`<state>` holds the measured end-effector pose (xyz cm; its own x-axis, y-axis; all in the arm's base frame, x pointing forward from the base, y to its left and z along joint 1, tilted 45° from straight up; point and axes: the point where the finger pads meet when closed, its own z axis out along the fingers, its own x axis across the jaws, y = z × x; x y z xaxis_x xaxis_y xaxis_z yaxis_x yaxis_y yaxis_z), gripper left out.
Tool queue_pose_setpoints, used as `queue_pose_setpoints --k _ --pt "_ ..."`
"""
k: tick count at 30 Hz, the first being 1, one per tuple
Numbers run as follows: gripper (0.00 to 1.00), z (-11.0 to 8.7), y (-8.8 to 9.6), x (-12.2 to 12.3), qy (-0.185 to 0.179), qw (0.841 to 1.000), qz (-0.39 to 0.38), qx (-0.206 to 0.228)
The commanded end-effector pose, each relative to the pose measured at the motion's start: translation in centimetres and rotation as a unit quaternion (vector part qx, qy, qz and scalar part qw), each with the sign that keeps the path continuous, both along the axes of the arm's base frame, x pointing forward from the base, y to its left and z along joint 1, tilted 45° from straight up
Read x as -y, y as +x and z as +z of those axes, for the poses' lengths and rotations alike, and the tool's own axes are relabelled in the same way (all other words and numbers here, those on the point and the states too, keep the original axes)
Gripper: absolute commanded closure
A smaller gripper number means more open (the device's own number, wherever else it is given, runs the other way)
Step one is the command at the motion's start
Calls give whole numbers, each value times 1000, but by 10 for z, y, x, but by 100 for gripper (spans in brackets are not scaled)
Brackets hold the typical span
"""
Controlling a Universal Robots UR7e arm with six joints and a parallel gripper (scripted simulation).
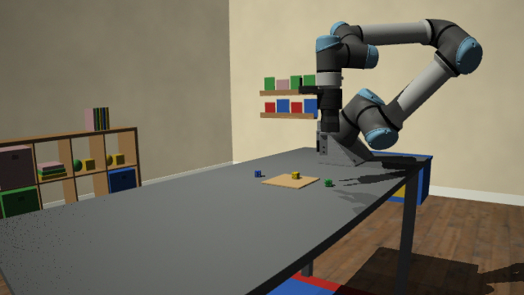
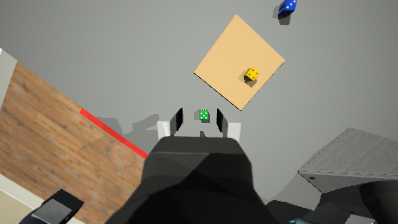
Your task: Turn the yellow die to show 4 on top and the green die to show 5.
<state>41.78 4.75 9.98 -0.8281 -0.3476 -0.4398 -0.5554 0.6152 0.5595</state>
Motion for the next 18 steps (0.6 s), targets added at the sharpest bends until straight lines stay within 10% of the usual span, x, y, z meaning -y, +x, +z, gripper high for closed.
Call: queue_pose_setpoints --k 1,18 --pt "0 -1 1 -2 -7 996 59 60" --pt "0 -4 1 -10 -26 942 235 237"
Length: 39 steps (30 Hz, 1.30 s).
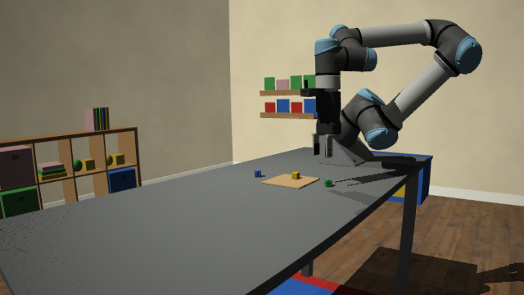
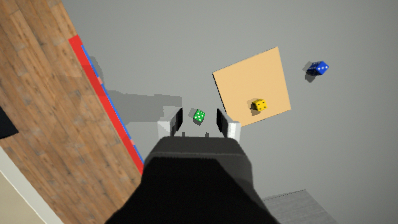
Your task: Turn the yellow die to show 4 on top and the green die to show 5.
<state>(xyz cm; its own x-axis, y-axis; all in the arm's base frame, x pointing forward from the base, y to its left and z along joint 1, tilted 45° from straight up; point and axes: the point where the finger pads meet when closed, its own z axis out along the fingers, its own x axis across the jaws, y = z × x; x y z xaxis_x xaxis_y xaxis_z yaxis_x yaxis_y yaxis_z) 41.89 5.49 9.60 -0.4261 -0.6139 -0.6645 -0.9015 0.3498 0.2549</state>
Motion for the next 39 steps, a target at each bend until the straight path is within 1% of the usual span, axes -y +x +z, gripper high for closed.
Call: queue_pose_setpoints --k 1,5,6,7,9,10,17,24,26,33,39 --pt "0 0 0 -2 -6 997 50 51" --pt "0 -1 -2 -5 -12 989 104 106" --pt "0 -1 -2 -5 -12 989 106 107" --pt "0 -1 -2 -6 -13 986 119 120" --pt "0 -1 -2 -6 -13 986 119 120" --pt "0 -1 -3 -7 -15 982 132 133" --pt "0 -2 -7 -11 -23 953 213 215" --pt "0 -2 -11 -15 -30 919 276 279" --pt "0 -2 -11 -15 -30 919 276 279" --pt "0 -3 -14 -18 -35 889 321 324" --pt "0 -3 -17 -20 -38 870 346 349"
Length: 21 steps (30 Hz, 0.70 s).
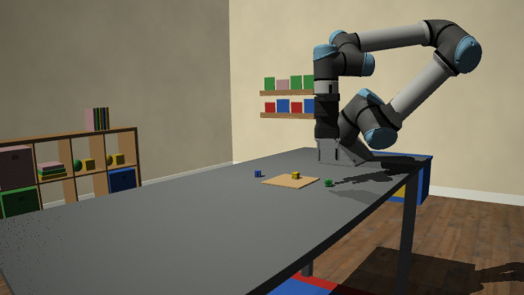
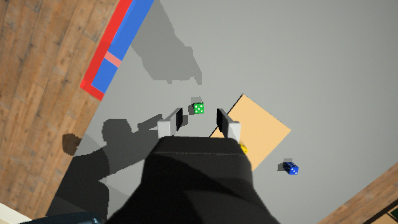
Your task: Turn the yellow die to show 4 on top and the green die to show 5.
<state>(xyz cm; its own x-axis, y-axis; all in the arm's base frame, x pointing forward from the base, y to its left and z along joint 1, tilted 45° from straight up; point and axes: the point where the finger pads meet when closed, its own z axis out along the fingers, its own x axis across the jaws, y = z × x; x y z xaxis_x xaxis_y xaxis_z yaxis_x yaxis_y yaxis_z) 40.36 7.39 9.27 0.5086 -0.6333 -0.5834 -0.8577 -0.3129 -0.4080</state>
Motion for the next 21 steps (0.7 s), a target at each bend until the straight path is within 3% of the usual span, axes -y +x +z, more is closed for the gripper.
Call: queue_pose_setpoints --k 1,21 --pt "0 0 -2 -1 -3 999 22 23" --pt "0 -1 -3 -2 -5 998 42 43"
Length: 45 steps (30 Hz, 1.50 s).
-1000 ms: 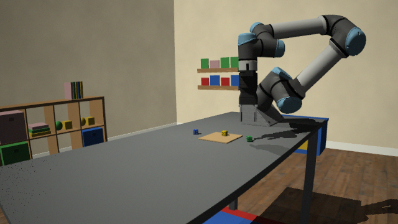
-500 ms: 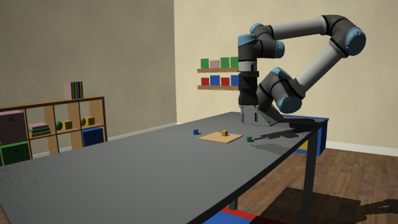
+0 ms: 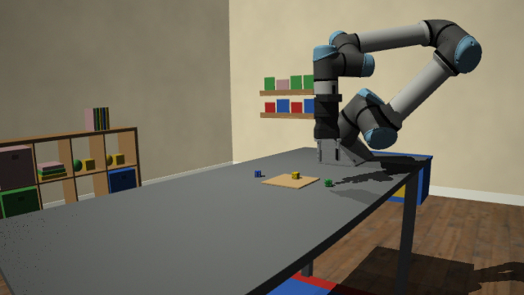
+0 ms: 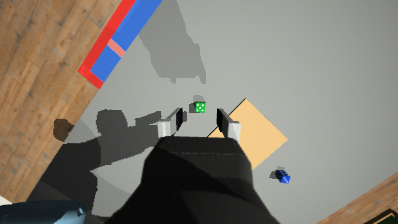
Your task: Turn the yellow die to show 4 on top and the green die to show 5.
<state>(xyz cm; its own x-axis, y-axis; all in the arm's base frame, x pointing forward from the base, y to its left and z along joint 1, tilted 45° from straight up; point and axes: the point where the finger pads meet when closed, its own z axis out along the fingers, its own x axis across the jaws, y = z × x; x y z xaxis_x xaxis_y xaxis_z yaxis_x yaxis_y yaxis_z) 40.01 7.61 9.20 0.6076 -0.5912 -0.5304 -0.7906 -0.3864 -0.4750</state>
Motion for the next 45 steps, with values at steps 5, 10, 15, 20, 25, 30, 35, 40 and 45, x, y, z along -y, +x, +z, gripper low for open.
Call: queue_pose_setpoints --k 5,10,15,20,25,30,35,40,45 --pt "30 0 0 0 0 1000 0 1" --pt "30 0 0 0 0 1000 0 1" --pt "30 0 0 0 0 1000 0 1" --pt "30 0 0 0 0 1000 0 1" --pt "30 0 0 0 0 1000 0 1" --pt "30 0 0 0 0 1000 0 1" --pt "30 0 0 0 0 1000 0 1" --pt "30 0 0 0 0 1000 0 1" --pt "30 -1 0 -1 0 1000 0 1"
